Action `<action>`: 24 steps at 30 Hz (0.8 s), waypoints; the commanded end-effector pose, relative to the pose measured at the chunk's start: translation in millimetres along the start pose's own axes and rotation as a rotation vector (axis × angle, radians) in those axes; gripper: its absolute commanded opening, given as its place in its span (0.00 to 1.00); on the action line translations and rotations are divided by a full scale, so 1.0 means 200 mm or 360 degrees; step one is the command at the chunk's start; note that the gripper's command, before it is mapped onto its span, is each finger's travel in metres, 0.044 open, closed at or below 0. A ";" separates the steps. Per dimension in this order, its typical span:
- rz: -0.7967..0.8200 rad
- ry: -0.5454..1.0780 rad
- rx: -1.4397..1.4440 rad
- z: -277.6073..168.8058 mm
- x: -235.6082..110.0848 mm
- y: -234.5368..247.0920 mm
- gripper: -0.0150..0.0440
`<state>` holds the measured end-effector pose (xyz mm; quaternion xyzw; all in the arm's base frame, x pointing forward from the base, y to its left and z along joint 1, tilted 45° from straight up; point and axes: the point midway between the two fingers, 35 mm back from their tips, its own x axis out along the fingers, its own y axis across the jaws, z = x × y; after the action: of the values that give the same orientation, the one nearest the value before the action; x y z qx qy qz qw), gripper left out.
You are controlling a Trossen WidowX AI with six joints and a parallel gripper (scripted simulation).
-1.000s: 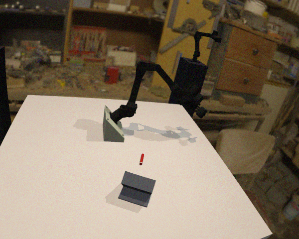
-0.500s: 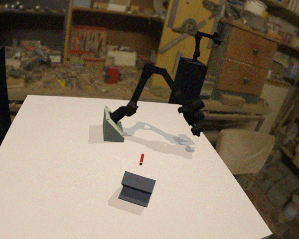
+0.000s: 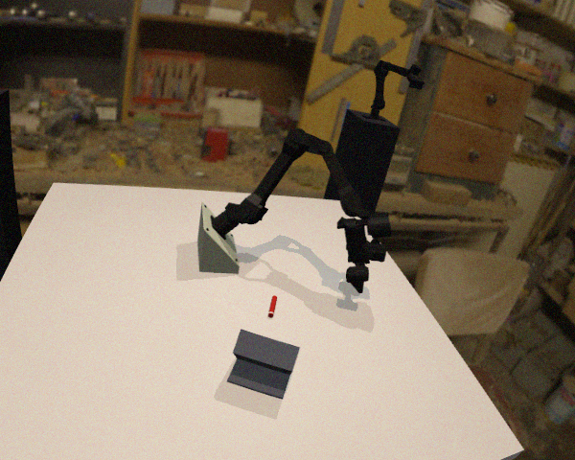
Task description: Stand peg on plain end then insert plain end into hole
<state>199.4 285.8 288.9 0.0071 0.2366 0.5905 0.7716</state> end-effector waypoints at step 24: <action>-0.0469 0.0457 0.1200 -0.55 -0.26 -0.75 1.00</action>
<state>280.6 176.2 174.8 0.1478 0.5139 0.3669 0.7613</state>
